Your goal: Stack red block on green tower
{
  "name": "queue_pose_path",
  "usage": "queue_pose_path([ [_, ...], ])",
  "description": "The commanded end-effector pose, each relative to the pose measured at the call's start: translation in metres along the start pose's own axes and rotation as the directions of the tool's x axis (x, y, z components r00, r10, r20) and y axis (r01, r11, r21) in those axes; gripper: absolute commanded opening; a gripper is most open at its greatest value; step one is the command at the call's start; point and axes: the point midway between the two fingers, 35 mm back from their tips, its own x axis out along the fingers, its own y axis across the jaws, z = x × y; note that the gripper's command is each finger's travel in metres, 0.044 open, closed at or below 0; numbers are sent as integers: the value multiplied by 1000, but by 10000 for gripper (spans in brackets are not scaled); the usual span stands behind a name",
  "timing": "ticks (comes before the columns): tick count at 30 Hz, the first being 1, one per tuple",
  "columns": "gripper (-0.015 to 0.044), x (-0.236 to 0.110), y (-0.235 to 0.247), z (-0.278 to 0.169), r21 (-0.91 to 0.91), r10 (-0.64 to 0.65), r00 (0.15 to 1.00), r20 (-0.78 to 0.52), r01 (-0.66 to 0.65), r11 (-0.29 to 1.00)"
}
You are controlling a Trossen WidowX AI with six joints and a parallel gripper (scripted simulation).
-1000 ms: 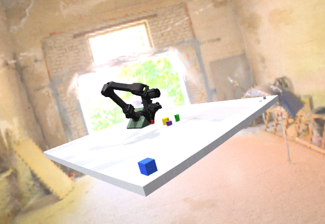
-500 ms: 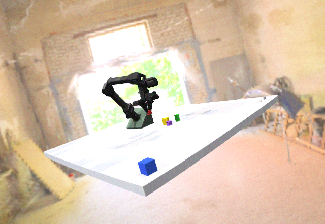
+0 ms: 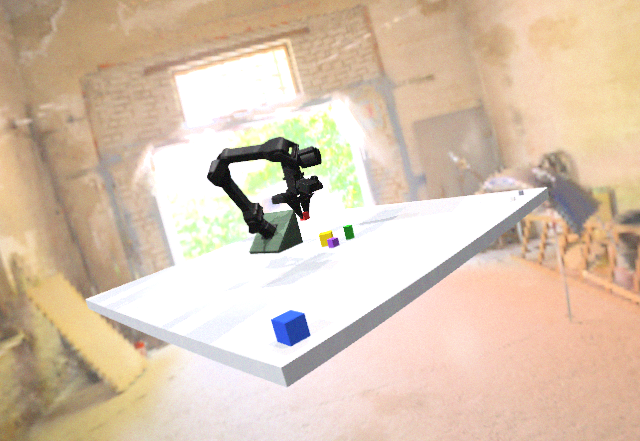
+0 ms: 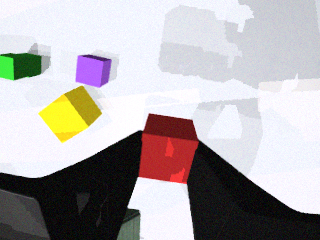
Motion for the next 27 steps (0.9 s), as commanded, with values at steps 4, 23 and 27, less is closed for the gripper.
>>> queue_pose_path([
  [4, 0, 1, 43, 7, 4, 26, 1000, -6, -26, 1000],
  [23, 0, 3, 154, 9, 11, 4, 1000, -9, -4, 1000],
  [27, 0, 4, 175, 6, 12, -6, 1000, -7, 6, 1000],
])
